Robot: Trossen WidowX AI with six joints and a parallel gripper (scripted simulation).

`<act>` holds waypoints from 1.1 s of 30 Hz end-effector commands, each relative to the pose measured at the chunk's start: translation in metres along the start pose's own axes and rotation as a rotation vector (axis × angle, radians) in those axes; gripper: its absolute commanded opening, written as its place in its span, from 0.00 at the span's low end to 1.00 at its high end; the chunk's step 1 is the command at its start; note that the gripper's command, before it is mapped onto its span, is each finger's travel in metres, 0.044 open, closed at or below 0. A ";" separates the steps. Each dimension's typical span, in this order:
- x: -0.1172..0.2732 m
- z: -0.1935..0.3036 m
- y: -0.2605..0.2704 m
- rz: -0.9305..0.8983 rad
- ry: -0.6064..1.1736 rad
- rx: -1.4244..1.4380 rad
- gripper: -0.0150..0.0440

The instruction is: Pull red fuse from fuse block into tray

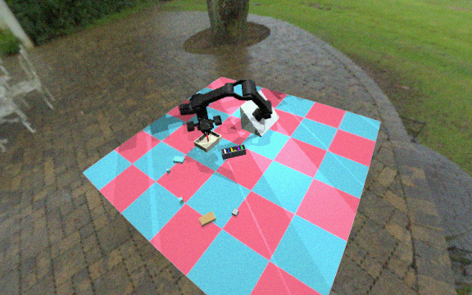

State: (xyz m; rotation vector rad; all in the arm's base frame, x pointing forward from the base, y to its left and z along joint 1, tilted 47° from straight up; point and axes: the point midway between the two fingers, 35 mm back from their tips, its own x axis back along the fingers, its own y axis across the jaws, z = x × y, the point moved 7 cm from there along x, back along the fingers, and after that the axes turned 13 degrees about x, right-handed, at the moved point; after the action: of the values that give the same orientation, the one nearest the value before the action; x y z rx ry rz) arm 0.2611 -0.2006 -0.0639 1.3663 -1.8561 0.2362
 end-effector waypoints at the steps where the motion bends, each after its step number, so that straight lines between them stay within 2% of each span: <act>1: 0.001 0.000 0.000 0.001 0.000 -0.001 0.52; 8: 0.004 0.000 0.000 0.001 0.000 -0.001 0.81; 12: 0.038 0.001 0.000 0.005 -0.001 -0.005 0.81; 33: 0.036 0.000 0.000 0.005 -0.004 -0.009 0.81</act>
State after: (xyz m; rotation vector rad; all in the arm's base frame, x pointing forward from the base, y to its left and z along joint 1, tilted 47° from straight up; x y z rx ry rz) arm 0.2575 -0.2269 -0.0393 1.3573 -1.8617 0.2283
